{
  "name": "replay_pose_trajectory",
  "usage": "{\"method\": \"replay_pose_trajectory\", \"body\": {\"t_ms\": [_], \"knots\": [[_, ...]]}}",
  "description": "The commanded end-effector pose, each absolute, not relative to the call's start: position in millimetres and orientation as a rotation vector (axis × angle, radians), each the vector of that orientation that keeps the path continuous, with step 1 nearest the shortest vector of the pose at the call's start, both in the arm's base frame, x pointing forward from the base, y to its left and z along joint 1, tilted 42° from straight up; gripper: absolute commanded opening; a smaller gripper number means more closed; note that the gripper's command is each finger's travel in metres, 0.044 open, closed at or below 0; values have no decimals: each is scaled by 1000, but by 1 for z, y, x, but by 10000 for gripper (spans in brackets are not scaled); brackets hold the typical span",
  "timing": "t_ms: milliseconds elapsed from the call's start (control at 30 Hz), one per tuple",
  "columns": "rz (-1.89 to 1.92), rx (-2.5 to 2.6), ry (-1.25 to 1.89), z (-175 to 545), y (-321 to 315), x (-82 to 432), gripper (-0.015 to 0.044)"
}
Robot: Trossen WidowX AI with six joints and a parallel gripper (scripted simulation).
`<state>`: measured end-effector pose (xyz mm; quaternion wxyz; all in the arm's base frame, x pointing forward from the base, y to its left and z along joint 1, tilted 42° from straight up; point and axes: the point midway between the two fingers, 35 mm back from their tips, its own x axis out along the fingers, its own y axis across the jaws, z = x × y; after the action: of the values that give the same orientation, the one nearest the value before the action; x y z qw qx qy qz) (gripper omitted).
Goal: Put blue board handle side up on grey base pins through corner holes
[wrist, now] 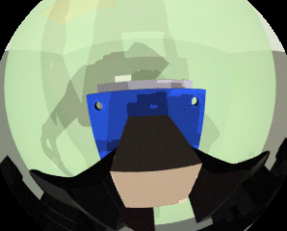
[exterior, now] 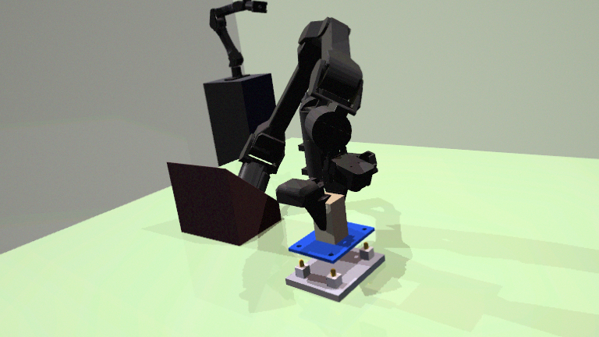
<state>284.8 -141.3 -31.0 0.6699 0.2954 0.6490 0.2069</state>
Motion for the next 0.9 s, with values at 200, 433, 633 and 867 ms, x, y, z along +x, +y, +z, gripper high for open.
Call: {"method": "replay_pose_trajectory", "body": {"t_ms": [200, 433, 633, 867], "knots": [[462, 672, 1461, -39, -134, 286, 0], [466, 667, 1464, -39, -134, 285, 0], [466, 667, 1464, -39, -134, 286, 0], [465, 669, 1464, -43, -131, 287, 0]]}}
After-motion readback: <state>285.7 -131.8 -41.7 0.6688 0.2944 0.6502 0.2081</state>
